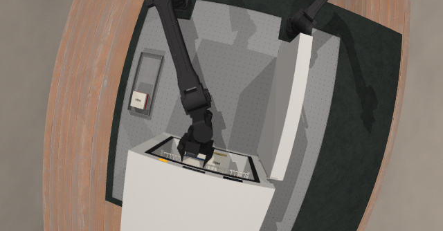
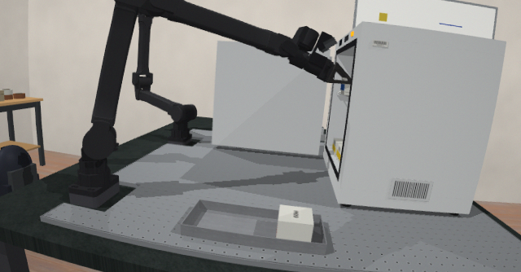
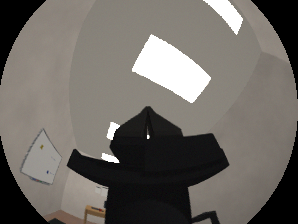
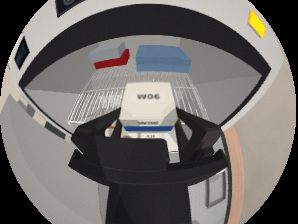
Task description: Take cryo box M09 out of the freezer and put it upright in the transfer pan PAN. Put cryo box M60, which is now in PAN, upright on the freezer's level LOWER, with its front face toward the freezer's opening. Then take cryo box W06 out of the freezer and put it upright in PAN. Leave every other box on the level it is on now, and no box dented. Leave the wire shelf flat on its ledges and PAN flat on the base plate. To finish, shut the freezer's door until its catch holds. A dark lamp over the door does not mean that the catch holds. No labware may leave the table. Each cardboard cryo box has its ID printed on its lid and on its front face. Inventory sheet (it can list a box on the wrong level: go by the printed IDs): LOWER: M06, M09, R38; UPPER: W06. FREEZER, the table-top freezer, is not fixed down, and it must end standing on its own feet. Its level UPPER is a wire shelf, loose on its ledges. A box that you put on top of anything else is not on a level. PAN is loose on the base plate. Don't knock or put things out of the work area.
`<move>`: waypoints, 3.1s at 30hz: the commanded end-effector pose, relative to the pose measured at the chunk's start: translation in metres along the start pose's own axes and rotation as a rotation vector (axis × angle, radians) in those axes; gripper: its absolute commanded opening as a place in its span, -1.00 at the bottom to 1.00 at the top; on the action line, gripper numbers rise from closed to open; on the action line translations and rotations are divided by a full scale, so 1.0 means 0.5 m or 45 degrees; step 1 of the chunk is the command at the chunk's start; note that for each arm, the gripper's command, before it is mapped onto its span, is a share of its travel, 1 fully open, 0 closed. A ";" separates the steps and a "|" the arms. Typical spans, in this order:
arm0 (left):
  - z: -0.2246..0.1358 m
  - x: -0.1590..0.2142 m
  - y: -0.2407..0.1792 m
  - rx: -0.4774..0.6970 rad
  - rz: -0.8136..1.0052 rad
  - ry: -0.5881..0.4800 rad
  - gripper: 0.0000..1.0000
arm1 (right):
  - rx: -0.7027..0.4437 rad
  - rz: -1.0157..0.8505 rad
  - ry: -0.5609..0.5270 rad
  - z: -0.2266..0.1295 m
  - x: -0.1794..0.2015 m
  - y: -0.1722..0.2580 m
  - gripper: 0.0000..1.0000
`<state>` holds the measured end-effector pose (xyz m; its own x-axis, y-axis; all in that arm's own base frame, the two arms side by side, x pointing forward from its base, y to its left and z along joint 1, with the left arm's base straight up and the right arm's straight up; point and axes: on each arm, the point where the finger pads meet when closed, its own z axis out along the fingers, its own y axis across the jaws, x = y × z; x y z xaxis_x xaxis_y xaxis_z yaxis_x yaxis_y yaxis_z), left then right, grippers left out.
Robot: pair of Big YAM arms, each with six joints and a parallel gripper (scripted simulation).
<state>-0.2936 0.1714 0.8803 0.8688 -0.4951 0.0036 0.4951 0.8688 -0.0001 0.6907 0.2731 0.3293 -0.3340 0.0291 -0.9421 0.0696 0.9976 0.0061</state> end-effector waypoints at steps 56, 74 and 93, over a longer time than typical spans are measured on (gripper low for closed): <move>0.008 0.033 0.000 0.000 -0.015 0.042 -1.00 | 0.002 0.026 -0.045 0.006 -0.077 0.007 0.53; 0.008 0.033 0.000 0.000 -0.015 0.042 -1.00 | -0.005 0.028 -0.048 -0.010 -0.070 0.005 0.53; 0.008 0.033 0.000 0.000 -0.015 0.042 -1.00 | -0.020 0.036 -0.050 -0.073 -0.026 0.012 0.53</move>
<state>-0.2937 0.1714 0.8803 0.8688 -0.4951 0.0036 0.4951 0.8688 -0.0001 0.6698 0.2753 0.3298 -0.3422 0.0243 -0.9393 0.0691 0.9976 0.0007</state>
